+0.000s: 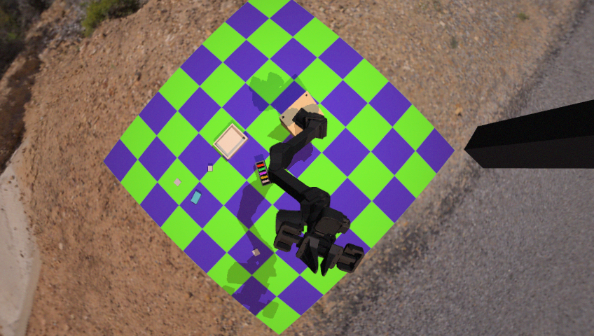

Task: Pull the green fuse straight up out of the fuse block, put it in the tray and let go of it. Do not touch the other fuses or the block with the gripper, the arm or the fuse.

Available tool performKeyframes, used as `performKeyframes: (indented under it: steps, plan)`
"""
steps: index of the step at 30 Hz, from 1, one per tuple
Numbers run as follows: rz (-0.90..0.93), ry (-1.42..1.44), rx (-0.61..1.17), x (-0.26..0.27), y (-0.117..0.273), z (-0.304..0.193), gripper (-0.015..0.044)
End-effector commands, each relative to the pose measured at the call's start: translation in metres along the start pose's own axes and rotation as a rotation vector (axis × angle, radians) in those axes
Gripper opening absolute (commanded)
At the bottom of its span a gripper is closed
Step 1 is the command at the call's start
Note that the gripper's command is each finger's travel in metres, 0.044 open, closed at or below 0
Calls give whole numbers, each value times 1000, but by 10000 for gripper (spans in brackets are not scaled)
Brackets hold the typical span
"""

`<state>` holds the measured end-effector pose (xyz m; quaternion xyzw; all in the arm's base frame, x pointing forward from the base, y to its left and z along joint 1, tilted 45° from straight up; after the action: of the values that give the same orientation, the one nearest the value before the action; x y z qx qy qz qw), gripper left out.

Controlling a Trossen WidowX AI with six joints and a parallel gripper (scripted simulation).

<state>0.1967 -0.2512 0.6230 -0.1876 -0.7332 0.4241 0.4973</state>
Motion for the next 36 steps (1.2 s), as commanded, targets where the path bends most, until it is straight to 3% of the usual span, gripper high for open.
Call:
performKeyframes:
  steps: [1,13,20,28,36]
  plan:
    - [123,-24,-68,43,1,30,67]
    - [560,-50,-185,174,40,100,67]
    - [805,-48,-186,242,82,111,67]
    - [1133,-40,-69,323,157,86,67]
    - [1440,-9,206,371,249,21,67]
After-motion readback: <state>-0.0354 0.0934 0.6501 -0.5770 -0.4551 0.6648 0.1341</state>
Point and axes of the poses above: the point midway between the two fingers, 35 mm back from their tips, its own y axis back along the fingers, its own x axis across the jaws, z = x × y, the point moved 4 cm from there along y, back along the fingers, and after that the axes turned 11 degrees about -y, right-handed, at the moved point
